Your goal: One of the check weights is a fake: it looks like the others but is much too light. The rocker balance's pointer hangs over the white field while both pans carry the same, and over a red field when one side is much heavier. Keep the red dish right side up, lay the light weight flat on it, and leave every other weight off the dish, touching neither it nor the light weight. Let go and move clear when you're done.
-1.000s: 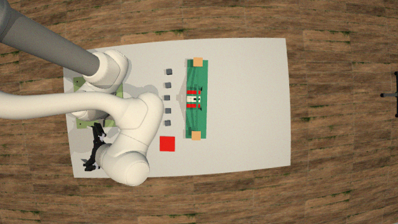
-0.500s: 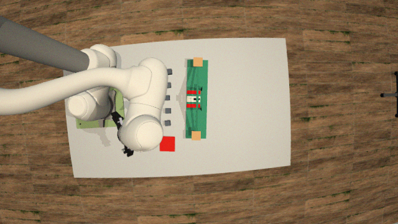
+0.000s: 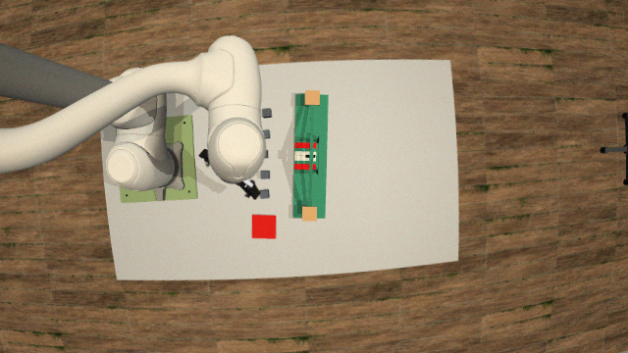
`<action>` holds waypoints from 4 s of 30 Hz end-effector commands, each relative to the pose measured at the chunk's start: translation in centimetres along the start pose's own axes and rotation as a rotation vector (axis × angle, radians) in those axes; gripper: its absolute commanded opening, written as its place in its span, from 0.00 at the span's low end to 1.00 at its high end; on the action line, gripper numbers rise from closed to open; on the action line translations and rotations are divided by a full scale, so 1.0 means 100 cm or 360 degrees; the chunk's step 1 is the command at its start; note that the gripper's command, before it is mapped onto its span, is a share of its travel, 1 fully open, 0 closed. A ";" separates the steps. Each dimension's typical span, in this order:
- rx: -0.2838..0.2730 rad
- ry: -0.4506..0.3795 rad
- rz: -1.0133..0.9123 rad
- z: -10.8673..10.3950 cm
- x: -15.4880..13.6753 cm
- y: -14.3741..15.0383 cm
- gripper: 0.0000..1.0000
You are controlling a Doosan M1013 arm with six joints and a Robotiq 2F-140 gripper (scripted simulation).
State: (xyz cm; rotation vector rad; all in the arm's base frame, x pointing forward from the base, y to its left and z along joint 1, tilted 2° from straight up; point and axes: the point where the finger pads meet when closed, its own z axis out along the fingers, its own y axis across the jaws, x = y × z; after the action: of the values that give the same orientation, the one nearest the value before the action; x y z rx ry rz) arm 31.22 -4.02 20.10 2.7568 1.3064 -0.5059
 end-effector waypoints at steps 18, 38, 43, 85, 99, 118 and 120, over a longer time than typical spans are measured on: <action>-0.0376 0.0396 -0.1067 -0.024 0.218 -0.053 1.00; -0.0418 0.0436 -0.1179 -0.028 0.240 -0.066 1.00; -0.0410 0.0442 -0.1128 -0.028 0.240 -0.066 1.00; 0.0246 0.0643 0.1844 0.001 0.250 -0.062 1.00; 0.0506 0.0587 0.2906 0.004 0.251 -0.062 1.00; 0.0555 0.0503 0.3744 0.004 0.251 -0.062 0.35; 0.0555 0.0503 0.3744 0.004 0.251 -0.062 0.35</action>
State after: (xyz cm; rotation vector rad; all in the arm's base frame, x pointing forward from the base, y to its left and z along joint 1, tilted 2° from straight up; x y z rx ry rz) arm 41.25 18.58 12.45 2.3313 -2.1560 0.0431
